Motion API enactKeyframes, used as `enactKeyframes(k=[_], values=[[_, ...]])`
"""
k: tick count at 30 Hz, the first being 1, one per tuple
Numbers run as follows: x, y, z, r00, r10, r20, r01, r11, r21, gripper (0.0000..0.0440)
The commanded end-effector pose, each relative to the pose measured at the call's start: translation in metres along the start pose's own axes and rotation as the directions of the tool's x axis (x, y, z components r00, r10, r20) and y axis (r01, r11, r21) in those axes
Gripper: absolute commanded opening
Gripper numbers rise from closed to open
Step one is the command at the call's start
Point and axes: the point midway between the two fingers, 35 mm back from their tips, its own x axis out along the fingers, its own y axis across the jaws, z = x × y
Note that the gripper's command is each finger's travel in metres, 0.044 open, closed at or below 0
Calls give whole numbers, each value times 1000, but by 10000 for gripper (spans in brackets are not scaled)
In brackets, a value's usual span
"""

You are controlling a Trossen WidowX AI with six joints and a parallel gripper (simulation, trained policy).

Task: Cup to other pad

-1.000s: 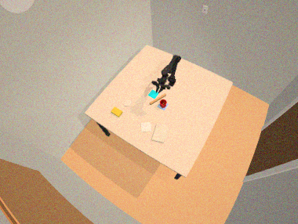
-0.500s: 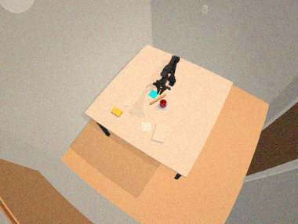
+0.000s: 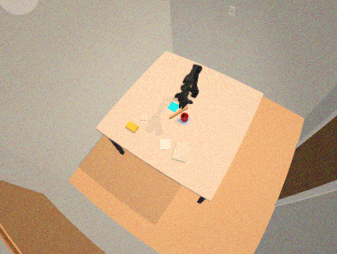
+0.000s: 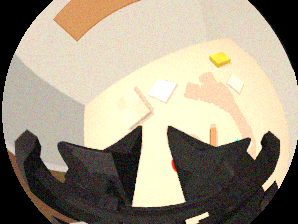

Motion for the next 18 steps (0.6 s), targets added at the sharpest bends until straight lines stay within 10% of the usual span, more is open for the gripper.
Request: enactKeyframes(k=[1, 18], values=[[0, 2, -2, 999, -16, -35, 17, 999, 35, 124], [15, -12, -26, 955, -172, -242, 212, 966, 148, 120]])
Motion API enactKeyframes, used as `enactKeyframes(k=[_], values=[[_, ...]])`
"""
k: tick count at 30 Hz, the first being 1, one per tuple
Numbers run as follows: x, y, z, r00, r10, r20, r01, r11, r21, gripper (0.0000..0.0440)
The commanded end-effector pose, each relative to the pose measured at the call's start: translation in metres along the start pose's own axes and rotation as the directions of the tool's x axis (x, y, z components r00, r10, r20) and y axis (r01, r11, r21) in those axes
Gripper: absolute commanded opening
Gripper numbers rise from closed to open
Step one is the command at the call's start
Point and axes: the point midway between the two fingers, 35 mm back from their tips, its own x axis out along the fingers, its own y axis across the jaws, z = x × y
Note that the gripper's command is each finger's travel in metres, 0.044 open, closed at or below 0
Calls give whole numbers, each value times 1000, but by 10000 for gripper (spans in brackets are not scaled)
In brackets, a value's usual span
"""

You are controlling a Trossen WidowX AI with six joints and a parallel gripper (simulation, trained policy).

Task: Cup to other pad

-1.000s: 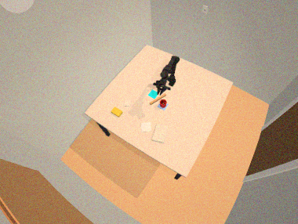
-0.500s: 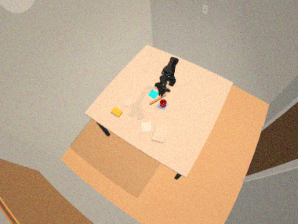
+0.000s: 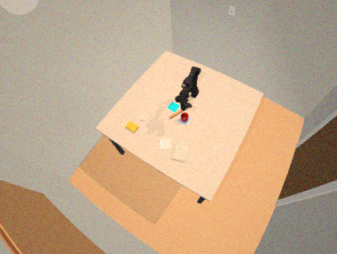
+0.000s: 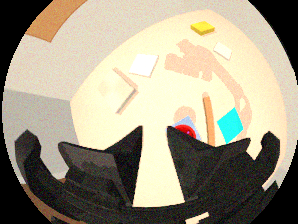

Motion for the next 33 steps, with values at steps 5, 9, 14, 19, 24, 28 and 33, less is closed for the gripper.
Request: enactKeyframes(k=[5, 9, 14, 19, 24, 28, 33], values=[[9, -9, -7, 994, -84, -67, 86, 996, 32, 123], [17, -15, -12, 985, -136, -110, 141, 989, 37, 128], [26, -25, -20, 966, -200, -163, 209, 977, 36, 134], [34, -34, -28, 941, -263, -214, 275, 961, 29, 139], [42, -43, -35, 910, -322, -261, 338, 941, 18, 143], [48, -50, -41, 882, -368, -294, 387, 922, 9, 146], [57, -59, -48, 849, -417, -326, 441, 897, 2, 150]])
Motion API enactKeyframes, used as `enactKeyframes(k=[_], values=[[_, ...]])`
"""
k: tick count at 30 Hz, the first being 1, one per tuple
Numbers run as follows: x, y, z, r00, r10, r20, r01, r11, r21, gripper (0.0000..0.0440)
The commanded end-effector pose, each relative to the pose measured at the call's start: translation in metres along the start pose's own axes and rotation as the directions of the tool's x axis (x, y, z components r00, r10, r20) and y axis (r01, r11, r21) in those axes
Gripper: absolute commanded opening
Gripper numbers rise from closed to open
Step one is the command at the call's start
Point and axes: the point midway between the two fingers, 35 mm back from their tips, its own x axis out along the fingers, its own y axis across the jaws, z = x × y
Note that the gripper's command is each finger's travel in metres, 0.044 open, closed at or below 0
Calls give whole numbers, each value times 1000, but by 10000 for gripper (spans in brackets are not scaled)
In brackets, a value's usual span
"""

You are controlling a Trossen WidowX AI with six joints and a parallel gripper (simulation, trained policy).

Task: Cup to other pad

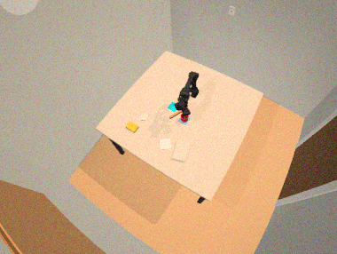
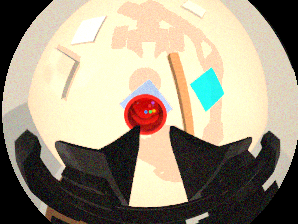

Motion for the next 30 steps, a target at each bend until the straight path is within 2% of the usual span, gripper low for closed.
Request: enactKeyframes(k=[1, 16, 30], values=[[9, -4, -2, 999, -40, -19, 41, 999, 9, 151], [55, -13, -10, 985, -155, -70, 157, 987, 34, 169], [102, -19, -16, 974, -205, -94, 207, 978, 3, 176]])
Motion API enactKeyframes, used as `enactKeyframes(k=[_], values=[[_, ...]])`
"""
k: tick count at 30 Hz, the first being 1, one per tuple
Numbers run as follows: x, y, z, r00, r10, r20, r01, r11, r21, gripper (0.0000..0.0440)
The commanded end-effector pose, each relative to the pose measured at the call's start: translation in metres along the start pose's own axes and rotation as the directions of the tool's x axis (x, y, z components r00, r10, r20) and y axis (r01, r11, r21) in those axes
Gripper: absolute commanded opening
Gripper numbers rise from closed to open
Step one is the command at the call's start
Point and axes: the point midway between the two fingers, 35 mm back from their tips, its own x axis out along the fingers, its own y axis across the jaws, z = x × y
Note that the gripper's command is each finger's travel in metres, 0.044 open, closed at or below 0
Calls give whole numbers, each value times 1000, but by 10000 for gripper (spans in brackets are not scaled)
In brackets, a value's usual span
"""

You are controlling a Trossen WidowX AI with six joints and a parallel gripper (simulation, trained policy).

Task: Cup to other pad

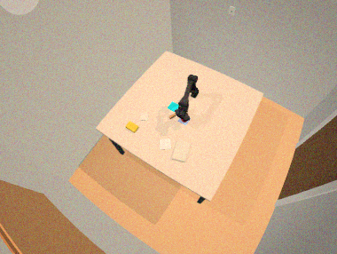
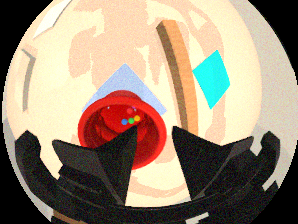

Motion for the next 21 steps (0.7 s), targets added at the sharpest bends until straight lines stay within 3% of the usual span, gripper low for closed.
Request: enactKeyframes(k=[1, 5, 12, 21], values=[[12, 0, -1, 1000, -10, -3, 10, 1000, -18, 176], [25, 2, -2, 1000, -12, -9, 11, 999, -47, 161], [34, 0, -1, 1000, -9, 2, 9, 995, -97, 10], [21, -5, -1, 1000, 19, 9, -18, 996, -86, 0]])
